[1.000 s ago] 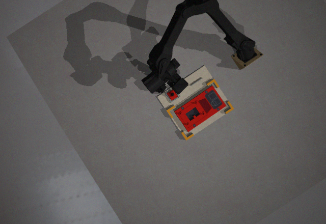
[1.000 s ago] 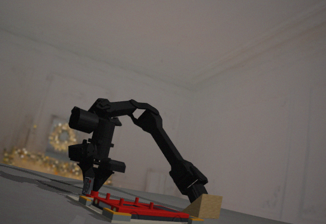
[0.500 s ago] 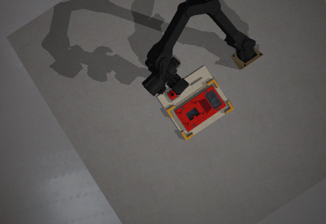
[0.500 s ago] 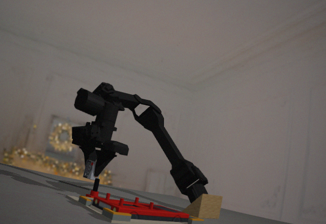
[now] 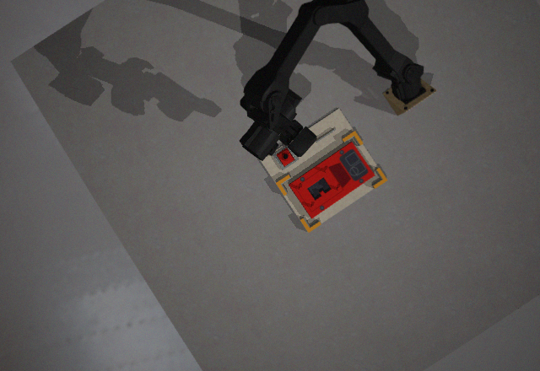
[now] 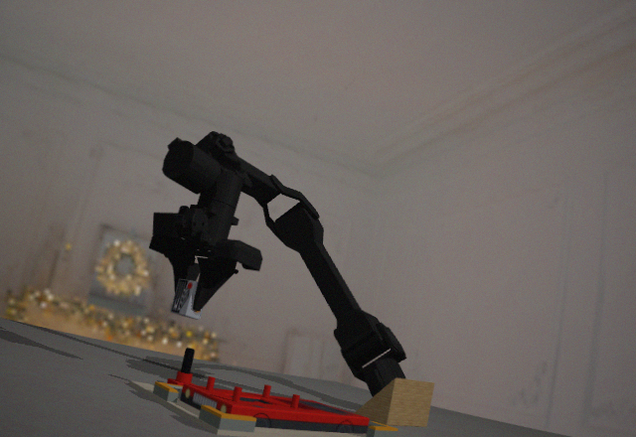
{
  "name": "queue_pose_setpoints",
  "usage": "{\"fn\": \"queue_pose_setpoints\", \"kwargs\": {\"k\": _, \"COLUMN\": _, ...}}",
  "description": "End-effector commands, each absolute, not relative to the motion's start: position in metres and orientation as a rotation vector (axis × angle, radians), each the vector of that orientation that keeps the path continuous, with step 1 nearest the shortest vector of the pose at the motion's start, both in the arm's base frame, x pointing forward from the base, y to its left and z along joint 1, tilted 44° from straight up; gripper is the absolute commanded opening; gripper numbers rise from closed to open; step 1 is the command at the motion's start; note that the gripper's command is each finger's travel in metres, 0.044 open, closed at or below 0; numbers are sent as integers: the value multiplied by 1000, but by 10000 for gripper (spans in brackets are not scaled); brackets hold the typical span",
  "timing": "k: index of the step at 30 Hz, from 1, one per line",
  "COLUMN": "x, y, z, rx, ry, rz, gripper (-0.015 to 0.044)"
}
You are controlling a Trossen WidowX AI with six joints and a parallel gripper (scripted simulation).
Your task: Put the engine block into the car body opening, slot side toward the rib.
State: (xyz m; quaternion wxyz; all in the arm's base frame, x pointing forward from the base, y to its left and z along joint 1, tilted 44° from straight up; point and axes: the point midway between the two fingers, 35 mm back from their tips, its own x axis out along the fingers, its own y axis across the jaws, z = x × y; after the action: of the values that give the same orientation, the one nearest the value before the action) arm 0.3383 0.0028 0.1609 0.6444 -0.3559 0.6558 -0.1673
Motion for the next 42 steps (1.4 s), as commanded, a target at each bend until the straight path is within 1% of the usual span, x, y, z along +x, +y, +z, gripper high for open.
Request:
{"fn": "queue_pose_setpoints", "kwargs": {"k": 1, "x": 337, "y": 14, "z": 169, "rx": -816, "ry": 1486, "rz": -370, "gripper": 0}}
{"fn": "queue_pose_setpoints", "kwargs": {"k": 9, "x": 332, "y": 28, "z": 183, "rx": -831, "ry": 1480, "rz": -357, "gripper": 0}}
{"fn": "queue_pose_setpoints", "kwargs": {"k": 17, "x": 336, "y": 9, "z": 166, "rx": -745, "ry": 1520, "rz": -450, "gripper": 0}}
{"fn": "queue_pose_setpoints", "kwargs": {"k": 26, "x": 335, "y": 9, "z": 169, "rx": -747, "ry": 1482, "rz": -434, "gripper": 0}}
{"fn": "queue_pose_setpoints", "kwargs": {"k": 31, "x": 332, "y": 9, "z": 169, "rx": -755, "ry": 1392, "rz": -388, "gripper": 0}}
{"fn": "queue_pose_setpoints", "kwargs": {"k": 42, "x": 322, "y": 4, "z": 165, "rx": -773, "ry": 1063, "rz": -226, "gripper": 0}}
